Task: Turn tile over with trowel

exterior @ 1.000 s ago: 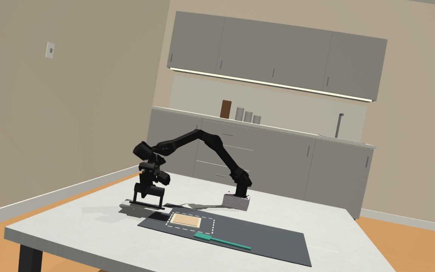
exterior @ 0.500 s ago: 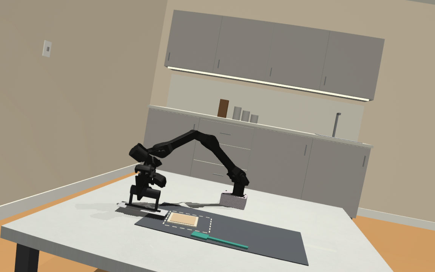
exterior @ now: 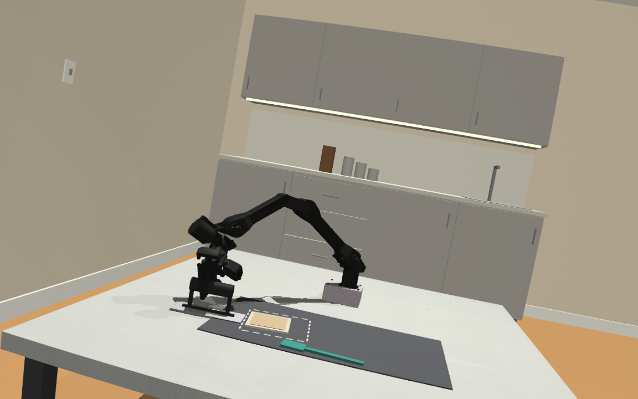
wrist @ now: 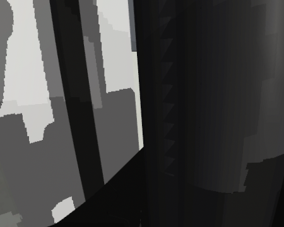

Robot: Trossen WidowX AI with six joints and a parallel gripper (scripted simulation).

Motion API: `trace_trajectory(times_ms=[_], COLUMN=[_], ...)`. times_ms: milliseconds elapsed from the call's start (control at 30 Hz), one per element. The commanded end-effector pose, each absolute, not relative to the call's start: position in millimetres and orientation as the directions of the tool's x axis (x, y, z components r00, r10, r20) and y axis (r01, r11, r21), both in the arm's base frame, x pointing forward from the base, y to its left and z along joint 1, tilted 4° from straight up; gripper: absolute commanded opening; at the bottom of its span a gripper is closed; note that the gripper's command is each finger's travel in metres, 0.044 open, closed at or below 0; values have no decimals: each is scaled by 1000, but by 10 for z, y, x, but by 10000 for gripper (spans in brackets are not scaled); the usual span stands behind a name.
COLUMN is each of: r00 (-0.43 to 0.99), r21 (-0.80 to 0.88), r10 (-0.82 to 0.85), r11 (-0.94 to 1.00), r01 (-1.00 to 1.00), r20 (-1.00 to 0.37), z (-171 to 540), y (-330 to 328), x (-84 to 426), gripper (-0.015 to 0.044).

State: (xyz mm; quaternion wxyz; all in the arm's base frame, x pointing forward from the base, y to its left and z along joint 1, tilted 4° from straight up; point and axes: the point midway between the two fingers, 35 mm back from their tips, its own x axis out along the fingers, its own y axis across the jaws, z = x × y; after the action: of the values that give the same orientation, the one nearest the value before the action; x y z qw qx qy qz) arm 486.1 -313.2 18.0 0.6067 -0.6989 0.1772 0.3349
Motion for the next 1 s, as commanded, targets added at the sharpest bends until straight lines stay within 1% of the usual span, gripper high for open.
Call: trace_trajectory(times_ms=[0, 433, 967], r00=[717, 716, 717], r21=[-733, -733, -733], r10=[160, 161, 161], r11=[-206, -205, -205], r01=[-648, -649, -648], r20=[-679, -679, -679], z=[167, 153, 213], y=[-3101, -2920, -2968], x=[4866, 4817, 4838], gripper=[0, 0, 0])
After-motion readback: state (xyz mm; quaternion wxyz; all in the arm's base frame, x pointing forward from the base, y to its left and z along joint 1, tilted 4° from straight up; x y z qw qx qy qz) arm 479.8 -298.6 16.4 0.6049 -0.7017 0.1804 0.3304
